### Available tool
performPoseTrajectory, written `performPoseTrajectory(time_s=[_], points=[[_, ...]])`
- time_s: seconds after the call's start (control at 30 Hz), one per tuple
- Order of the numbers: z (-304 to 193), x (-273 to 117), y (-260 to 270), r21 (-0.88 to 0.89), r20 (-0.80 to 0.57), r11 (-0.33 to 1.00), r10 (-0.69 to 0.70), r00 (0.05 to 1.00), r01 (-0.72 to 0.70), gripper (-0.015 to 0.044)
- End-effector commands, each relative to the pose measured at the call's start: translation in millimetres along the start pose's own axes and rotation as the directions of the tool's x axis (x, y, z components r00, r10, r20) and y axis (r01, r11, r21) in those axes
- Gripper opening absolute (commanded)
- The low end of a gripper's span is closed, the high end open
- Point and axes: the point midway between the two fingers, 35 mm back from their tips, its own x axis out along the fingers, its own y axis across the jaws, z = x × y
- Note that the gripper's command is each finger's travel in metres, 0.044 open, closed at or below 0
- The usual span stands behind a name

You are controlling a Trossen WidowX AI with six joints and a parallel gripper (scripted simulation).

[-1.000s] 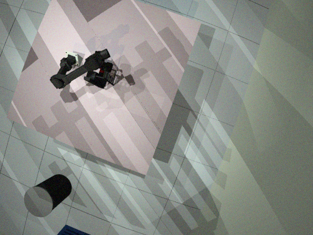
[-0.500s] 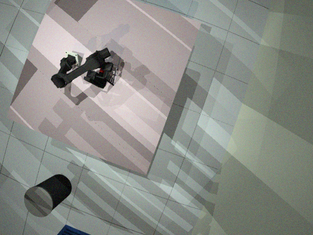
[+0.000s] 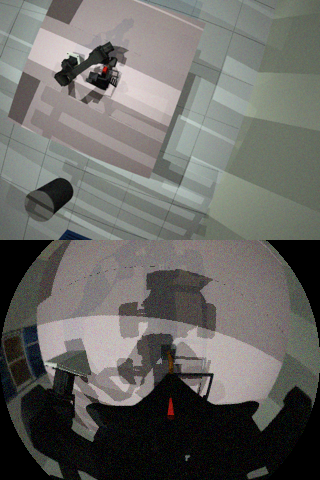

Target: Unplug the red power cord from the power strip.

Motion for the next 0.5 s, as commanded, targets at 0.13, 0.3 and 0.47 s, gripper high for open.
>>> performPoseTrajectory(time_s=[0.13, 0.3, 0.47], points=[[-2.1, 0.8, -0.5, 0.004, 0.001, 1.0, 0.003, 1.0, -0.003, 0.0157], [-2.1, 0.8, -0.5, 0.004, 0.001, 1.0, 0.003, 1.0, -0.003, 0.016], [-1.9, -0.6, -0.4, 0.004, 0.0, 1.0, 0.003, 1.0, -0.003, 0.016]])
